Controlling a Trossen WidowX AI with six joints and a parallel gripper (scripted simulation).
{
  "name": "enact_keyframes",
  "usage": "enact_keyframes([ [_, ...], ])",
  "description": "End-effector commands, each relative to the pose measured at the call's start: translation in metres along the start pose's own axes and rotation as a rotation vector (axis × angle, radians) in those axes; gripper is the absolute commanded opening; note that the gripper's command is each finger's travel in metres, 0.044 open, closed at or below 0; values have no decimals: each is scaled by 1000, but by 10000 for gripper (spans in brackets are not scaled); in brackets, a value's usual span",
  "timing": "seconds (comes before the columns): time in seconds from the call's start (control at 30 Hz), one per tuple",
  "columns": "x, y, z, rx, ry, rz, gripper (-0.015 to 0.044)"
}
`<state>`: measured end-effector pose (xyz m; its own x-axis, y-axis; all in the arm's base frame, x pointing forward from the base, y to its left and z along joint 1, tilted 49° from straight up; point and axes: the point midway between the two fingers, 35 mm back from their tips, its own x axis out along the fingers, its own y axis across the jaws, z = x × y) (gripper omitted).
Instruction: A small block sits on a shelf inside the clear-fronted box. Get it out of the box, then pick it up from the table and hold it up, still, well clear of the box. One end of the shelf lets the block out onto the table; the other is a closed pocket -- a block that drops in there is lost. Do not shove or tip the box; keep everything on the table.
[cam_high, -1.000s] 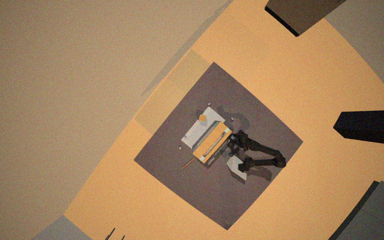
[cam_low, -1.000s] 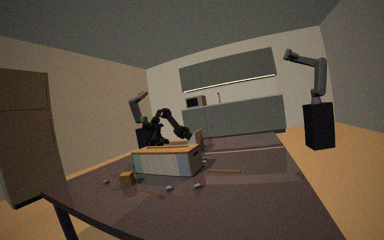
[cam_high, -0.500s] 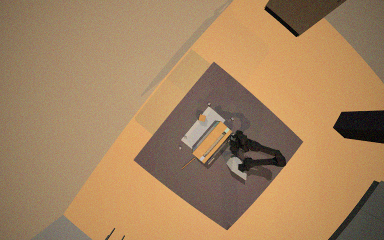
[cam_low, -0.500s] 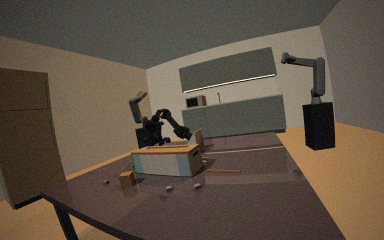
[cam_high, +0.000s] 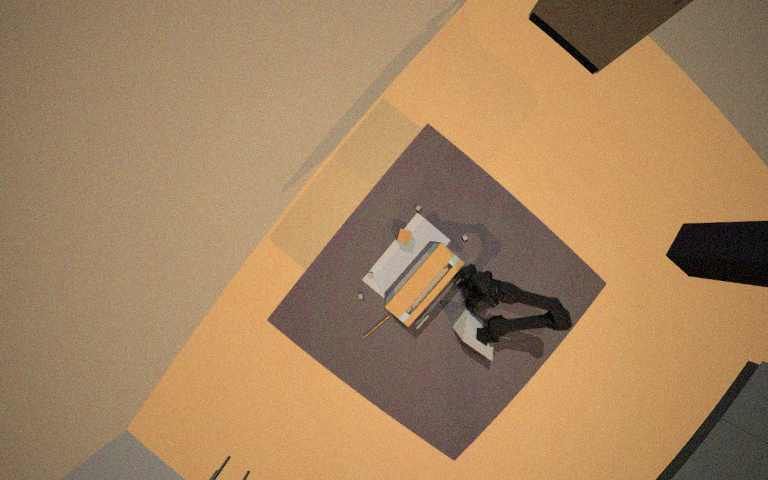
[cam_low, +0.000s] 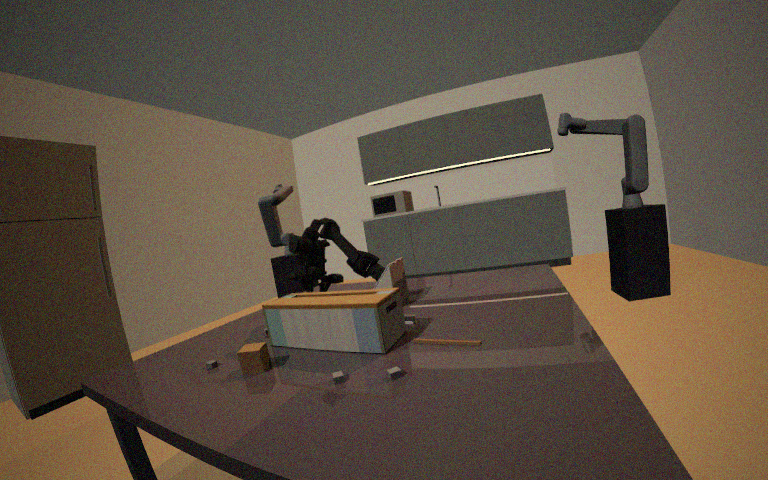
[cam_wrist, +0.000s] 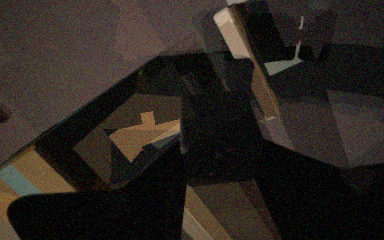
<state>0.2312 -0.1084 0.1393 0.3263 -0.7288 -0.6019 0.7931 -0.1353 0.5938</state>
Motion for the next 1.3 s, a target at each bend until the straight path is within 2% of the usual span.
enact_keyframes([
  [0.0,-2,-1,-3,-176,-8,-8,0],
  [1.27,-30,-13,-17,-1878,-34,-92,0],
])
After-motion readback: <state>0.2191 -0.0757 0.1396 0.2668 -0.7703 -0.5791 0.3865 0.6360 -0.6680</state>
